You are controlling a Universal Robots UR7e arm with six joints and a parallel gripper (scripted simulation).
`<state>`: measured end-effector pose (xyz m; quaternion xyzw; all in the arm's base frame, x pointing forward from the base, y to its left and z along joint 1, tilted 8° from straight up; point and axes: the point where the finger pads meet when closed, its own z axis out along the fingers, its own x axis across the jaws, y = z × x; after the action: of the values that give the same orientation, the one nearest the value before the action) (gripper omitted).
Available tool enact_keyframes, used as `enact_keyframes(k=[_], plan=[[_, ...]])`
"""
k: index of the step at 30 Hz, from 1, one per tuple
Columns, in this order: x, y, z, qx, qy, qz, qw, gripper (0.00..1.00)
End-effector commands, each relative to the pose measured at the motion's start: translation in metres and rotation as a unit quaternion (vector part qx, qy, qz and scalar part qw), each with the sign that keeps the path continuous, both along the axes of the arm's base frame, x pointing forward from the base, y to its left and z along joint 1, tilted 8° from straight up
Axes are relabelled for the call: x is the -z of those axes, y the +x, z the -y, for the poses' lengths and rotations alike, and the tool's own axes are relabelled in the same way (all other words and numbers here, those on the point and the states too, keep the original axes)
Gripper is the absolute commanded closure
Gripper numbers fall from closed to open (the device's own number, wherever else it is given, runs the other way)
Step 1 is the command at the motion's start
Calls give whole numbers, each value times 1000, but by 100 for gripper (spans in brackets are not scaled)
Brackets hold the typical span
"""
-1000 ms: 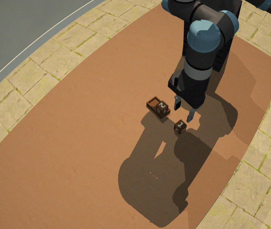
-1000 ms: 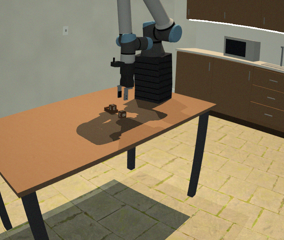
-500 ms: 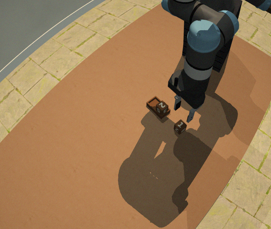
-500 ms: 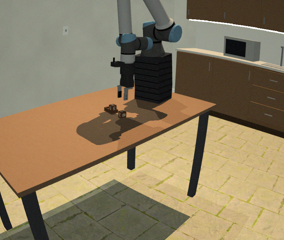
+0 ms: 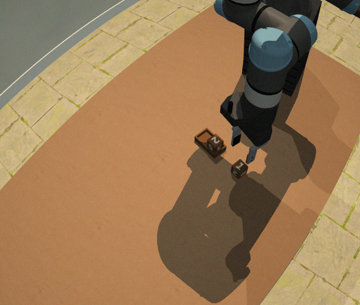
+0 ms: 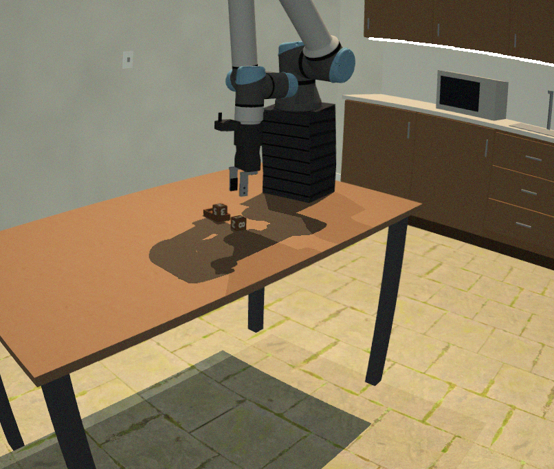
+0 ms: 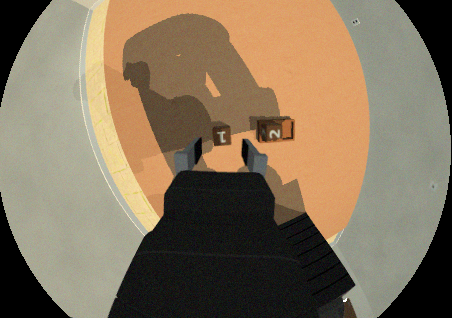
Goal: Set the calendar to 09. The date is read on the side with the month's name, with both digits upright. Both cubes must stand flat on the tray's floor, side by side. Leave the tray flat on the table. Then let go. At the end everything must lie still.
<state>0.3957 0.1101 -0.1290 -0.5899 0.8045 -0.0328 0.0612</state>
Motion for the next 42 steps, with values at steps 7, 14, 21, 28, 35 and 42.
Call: enact_keyframes(k=[7, 14, 21, 28, 35, 42], plan=[[1, 2, 2, 105, 15, -1, 994, 0], [2, 4, 4, 235, 33, -4, 971, 0], [3, 3, 5, 335, 47, -6, 941, 0], [5, 2, 5, 466, 65, -9, 882, 0], [6, 1, 2, 567, 79, -11, 820, 0], [7, 0, 1, 616, 86, -12, 783, 0]])
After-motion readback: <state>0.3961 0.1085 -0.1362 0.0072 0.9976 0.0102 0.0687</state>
